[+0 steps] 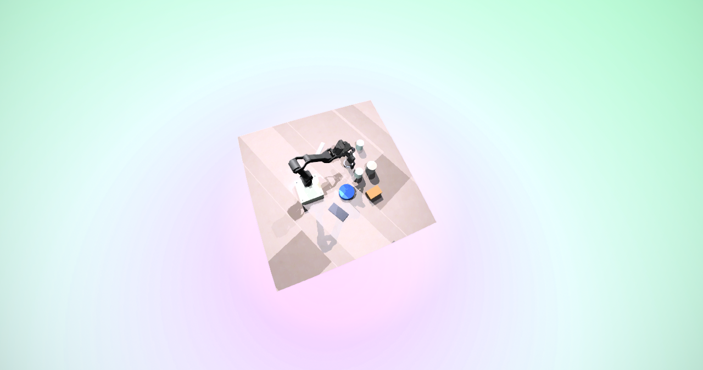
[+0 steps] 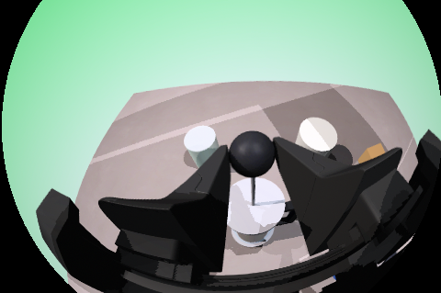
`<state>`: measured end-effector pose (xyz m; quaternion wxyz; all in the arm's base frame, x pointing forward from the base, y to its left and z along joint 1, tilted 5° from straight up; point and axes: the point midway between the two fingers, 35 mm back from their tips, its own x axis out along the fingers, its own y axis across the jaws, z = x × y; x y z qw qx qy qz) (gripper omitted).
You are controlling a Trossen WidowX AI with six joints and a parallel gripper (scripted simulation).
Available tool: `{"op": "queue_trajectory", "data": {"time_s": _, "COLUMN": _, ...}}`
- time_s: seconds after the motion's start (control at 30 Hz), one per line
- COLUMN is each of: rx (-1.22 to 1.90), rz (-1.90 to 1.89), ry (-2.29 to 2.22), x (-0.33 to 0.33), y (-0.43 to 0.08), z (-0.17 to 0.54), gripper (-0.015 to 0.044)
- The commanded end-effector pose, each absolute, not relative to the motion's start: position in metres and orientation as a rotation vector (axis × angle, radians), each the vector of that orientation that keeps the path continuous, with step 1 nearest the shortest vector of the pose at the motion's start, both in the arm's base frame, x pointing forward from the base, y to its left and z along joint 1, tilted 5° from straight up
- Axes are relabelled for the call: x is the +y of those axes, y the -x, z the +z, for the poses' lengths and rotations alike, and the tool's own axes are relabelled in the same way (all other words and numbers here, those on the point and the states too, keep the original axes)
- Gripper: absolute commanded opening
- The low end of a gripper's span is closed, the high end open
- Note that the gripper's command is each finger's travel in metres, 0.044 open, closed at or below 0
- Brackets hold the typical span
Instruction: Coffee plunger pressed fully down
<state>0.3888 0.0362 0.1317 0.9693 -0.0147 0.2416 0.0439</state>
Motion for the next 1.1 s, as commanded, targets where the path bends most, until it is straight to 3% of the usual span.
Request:
{"op": "queue_trajectory", "data": {"time_s": 0.0, "rx": 0.578, "rz": 0.090, "ry": 0.030, "x": 0.035, "y": -0.378, "z": 0.095, "gripper": 0.0116}}
{"op": "queue_trajectory", "data": {"time_s": 1.07, "rx": 0.576, "rz": 0.090, "ry": 0.030, "x": 0.036, "y": -0.400, "z": 0.075, "gripper": 0.0116}}
